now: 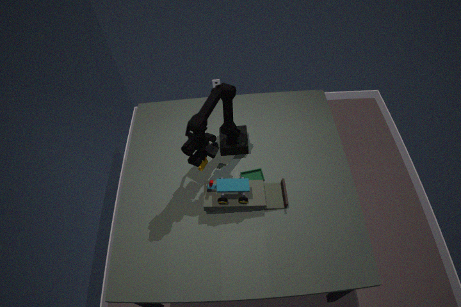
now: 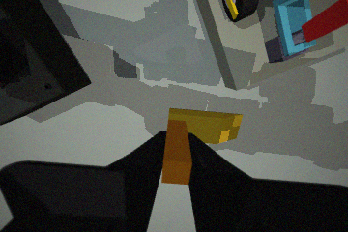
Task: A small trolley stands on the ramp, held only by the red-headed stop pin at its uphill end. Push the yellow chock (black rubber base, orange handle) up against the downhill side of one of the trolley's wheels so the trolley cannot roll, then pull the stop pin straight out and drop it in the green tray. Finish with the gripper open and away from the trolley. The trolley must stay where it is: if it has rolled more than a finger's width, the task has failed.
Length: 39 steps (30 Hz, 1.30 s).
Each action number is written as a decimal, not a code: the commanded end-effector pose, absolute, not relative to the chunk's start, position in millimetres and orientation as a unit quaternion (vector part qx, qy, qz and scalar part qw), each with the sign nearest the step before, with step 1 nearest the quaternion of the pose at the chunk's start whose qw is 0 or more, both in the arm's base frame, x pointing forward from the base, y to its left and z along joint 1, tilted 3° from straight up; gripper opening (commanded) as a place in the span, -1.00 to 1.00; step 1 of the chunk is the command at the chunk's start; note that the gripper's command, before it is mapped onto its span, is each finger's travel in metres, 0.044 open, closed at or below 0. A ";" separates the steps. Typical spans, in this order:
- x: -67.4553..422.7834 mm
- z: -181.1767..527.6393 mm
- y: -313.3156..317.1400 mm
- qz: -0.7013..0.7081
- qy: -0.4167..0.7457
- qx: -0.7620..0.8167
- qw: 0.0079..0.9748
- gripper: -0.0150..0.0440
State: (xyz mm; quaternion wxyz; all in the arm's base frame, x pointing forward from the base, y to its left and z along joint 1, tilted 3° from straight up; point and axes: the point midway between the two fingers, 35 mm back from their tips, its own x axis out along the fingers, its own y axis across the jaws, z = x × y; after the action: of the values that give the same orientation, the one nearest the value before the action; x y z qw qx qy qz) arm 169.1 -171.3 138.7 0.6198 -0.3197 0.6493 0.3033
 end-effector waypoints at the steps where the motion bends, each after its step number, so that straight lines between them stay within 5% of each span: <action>1: 169.1 138.9 -171.1 0.267 0.665 -0.284 0.637 -0.49; 27: 169.2 138.9 -171.2 -0.041 0.716 0.016 0.697 -0.49; 39: 173.1 137.9 -162.6 -0.056 0.715 0.032 0.696 -0.49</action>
State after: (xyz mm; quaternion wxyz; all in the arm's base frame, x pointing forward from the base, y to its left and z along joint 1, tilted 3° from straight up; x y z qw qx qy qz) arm 170.3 -169.8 138.6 0.6962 0.0235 0.7156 -0.0505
